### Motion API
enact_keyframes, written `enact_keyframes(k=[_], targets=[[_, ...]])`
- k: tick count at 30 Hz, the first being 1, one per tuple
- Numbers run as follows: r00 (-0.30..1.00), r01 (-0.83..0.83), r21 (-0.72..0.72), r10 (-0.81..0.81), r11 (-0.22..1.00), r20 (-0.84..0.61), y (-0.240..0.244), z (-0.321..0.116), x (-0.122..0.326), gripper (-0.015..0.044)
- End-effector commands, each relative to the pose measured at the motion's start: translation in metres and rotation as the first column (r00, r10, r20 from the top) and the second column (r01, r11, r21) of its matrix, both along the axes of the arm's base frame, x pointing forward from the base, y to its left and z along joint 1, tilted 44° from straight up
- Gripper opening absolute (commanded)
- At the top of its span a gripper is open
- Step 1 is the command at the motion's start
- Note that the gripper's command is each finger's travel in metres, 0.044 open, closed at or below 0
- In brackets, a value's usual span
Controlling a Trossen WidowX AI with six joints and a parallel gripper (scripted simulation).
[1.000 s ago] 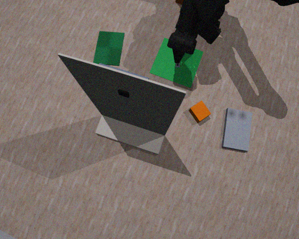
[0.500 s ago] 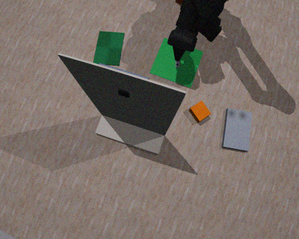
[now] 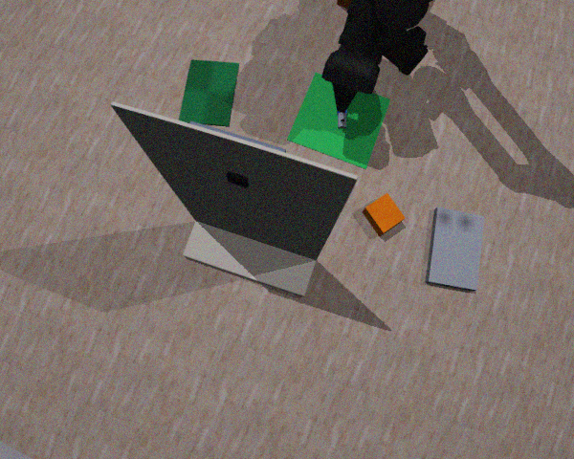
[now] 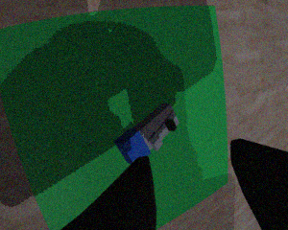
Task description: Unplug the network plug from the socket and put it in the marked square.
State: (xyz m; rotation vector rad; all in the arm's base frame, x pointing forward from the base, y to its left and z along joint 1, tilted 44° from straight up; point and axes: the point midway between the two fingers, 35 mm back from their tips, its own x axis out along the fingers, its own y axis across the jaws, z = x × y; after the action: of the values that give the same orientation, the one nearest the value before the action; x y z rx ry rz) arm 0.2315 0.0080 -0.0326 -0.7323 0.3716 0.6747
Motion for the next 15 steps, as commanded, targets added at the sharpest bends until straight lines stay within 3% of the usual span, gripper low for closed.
enact_keyframes(k=[1, 15], targets=[[1.0, -0.004, 0.0, 0.004, 1.0, 0.005, -0.0005, 0.0022, -0.0019, 0.0156], [1.0, -0.004, 0.0, 0.004, 1.0, -0.001, -0.0046, 0.004, -0.0049, 0.0156]])
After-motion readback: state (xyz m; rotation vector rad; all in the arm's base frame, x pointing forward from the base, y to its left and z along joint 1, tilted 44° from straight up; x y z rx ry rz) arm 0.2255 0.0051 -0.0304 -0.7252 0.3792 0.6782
